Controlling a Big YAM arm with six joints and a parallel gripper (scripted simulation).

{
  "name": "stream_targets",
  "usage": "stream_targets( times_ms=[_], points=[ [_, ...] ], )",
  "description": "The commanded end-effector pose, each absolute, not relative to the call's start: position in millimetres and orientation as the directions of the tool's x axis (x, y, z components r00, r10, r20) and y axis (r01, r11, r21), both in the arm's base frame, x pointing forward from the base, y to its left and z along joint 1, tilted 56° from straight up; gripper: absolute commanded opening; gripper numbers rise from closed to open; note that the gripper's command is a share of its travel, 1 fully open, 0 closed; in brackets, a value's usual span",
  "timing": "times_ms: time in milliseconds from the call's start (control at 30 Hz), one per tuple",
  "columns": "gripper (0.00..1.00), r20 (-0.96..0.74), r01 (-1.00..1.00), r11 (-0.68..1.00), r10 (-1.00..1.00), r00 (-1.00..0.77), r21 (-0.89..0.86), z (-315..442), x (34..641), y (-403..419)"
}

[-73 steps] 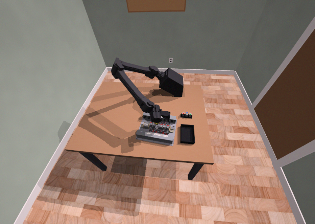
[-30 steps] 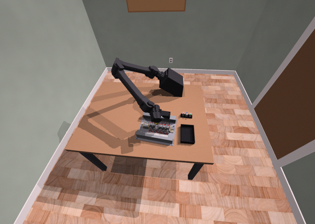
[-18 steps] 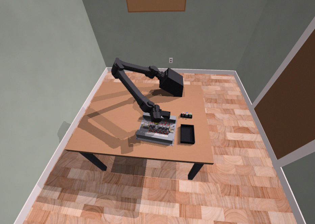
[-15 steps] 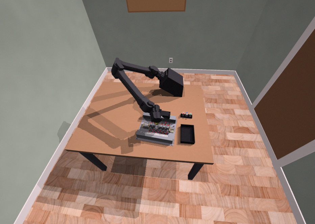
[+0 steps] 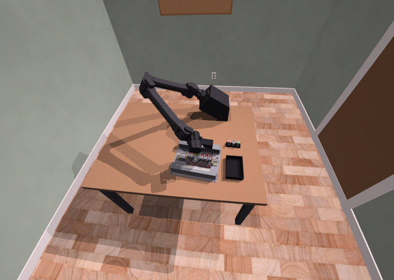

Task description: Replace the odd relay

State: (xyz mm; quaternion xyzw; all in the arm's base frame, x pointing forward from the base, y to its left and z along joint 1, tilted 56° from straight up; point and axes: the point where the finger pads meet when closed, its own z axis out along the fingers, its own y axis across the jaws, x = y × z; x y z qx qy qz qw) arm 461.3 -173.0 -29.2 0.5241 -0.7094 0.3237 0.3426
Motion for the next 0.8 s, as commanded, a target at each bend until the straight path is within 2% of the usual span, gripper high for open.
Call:
stream_targets(
  times_ms=[0,767],
  points=[
    [0.0,0.823,-0.974,0.204,-0.533,-0.197,-0.101,-30.6,468.6,-159.7],
    [0.0,0.826,-0.967,0.237,-0.524,-0.208,-0.093,-40.2,460.2,-185.4]
  ],
)
